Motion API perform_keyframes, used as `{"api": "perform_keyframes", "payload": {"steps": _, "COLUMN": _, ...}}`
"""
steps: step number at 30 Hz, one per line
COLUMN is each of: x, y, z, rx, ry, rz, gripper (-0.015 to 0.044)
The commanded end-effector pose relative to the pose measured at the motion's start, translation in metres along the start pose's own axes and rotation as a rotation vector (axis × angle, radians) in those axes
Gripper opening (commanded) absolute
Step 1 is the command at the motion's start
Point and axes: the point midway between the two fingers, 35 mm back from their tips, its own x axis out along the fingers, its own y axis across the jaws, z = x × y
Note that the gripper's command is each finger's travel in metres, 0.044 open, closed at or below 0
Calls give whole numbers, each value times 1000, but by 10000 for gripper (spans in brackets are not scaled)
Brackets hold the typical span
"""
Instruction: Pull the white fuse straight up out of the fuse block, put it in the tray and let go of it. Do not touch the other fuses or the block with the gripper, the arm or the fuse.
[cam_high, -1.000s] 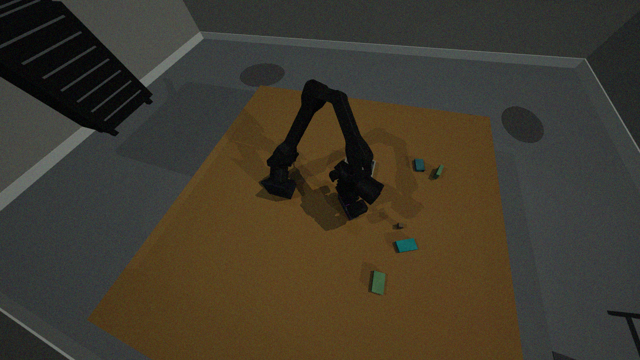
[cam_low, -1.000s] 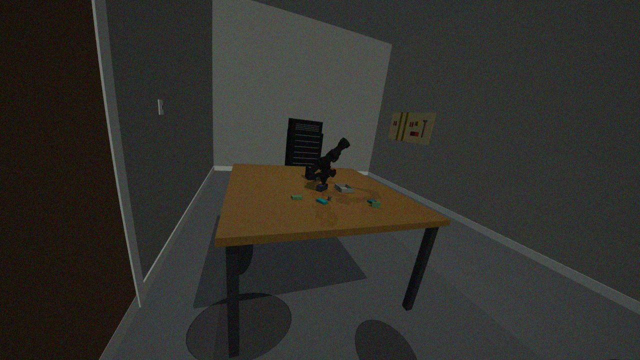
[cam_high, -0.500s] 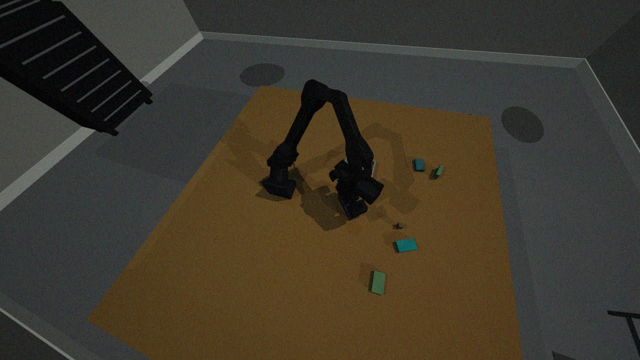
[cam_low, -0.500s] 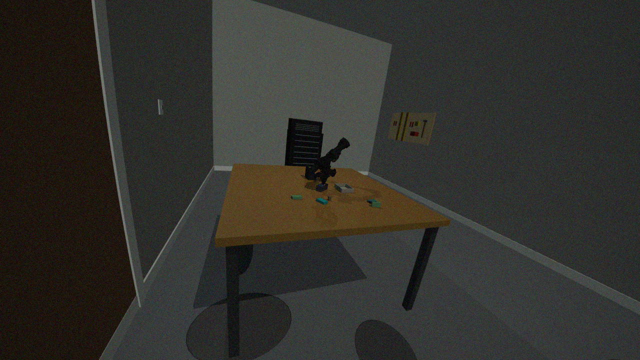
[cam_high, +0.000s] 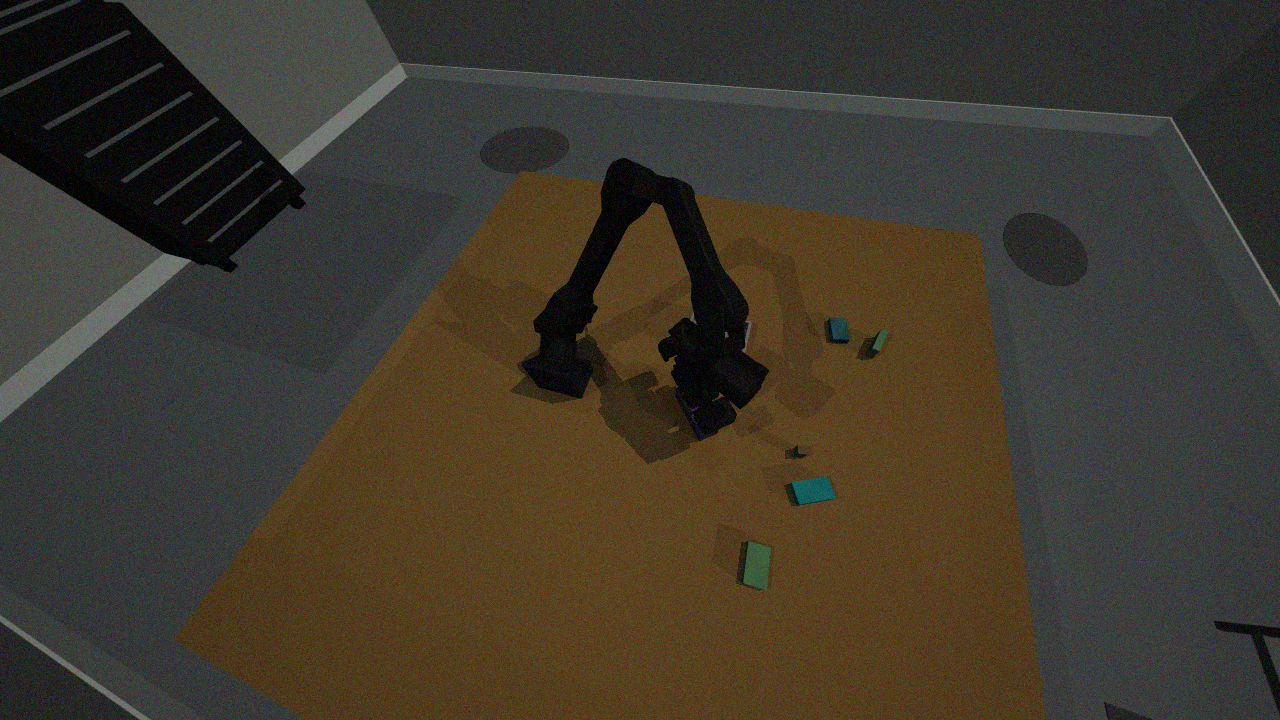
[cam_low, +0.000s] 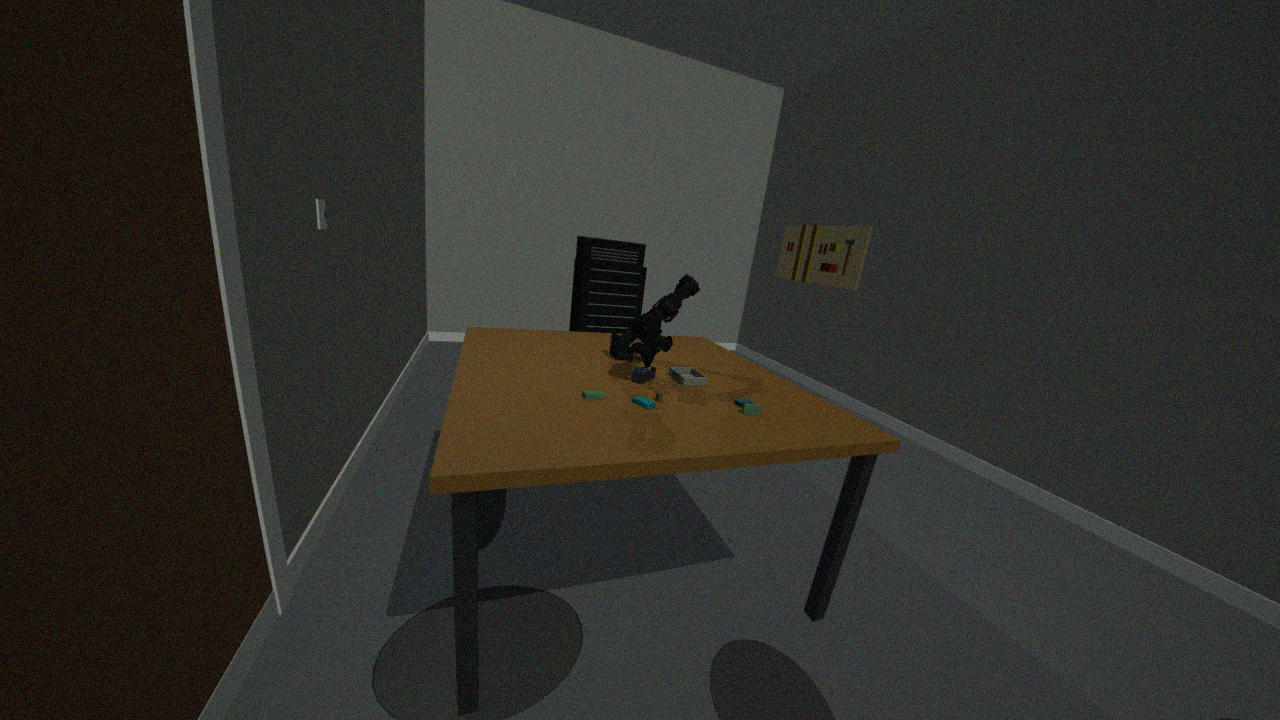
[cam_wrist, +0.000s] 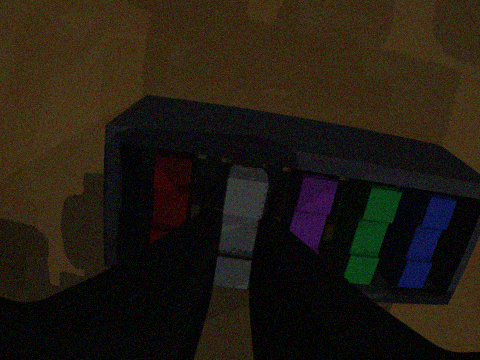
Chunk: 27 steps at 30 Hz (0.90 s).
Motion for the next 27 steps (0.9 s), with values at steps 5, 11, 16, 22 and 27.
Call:
{"api": "perform_keyframes", "payload": {"steps": 5, "x": -5, "y": -1, "z": 0, "rx": -5, "ry": 3, "rz": -5, "gripper": 0}}
{"api": "perform_keyframes", "payload": {"steps": 11, "x": -8, "y": -1, "z": 0, "rx": -4, "ry": 3, "rz": -5, "gripper": 0}}
{"api": "perform_keyframes", "payload": {"steps": 16, "x": -11, "y": -1, "z": 0, "rx": -4, "ry": 2, "rz": -5, "gripper": 0}}
{"api": "perform_keyframes", "payload": {"steps": 22, "x": -14, "y": -1, "z": 0, "rx": -3, "ry": 2, "rz": -4, "gripper": 0}}
{"api": "perform_keyframes", "payload": {"steps": 27, "x": -16, "y": -1, "z": 0, "rx": -3, "ry": 2, "rz": -4, "gripper": 0}}
